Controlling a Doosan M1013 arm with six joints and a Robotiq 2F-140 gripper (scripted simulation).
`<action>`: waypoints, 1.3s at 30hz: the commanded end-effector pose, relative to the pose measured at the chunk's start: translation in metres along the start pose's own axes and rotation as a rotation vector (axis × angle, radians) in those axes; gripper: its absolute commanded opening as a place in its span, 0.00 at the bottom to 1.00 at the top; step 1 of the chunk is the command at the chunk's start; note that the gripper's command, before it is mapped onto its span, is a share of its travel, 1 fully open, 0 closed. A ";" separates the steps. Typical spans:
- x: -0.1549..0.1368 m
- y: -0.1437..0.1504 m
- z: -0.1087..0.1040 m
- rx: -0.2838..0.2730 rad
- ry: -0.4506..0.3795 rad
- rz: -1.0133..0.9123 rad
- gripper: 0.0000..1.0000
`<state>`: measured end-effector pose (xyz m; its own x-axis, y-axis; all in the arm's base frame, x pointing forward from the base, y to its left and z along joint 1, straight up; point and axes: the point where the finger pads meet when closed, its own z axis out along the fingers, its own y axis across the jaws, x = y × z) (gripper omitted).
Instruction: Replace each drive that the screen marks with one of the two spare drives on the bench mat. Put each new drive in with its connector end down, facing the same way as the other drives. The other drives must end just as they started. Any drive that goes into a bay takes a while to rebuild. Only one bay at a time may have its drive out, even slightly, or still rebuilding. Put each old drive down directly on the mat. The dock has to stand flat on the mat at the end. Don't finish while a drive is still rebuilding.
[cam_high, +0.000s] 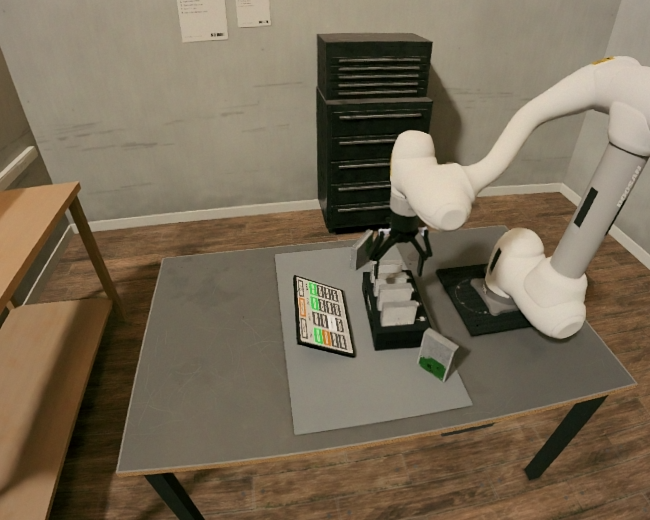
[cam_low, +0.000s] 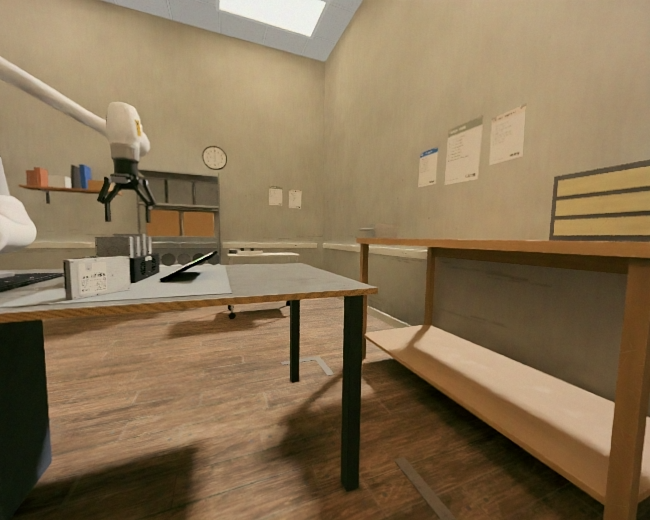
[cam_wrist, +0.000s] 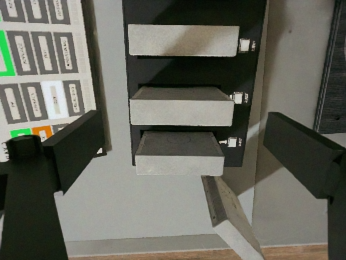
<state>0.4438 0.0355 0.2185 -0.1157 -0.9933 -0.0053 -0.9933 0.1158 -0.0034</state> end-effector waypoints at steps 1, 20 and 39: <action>0.000 0.000 0.000 0.001 -0.001 0.000 0.89; 0.000 0.000 0.000 0.001 -0.001 0.000 0.89; 0.000 0.000 0.007 0.001 0.000 0.000 0.89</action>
<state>0.4439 0.0358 0.2121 -0.1161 -0.9932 -0.0051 -0.9932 0.1161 -0.0034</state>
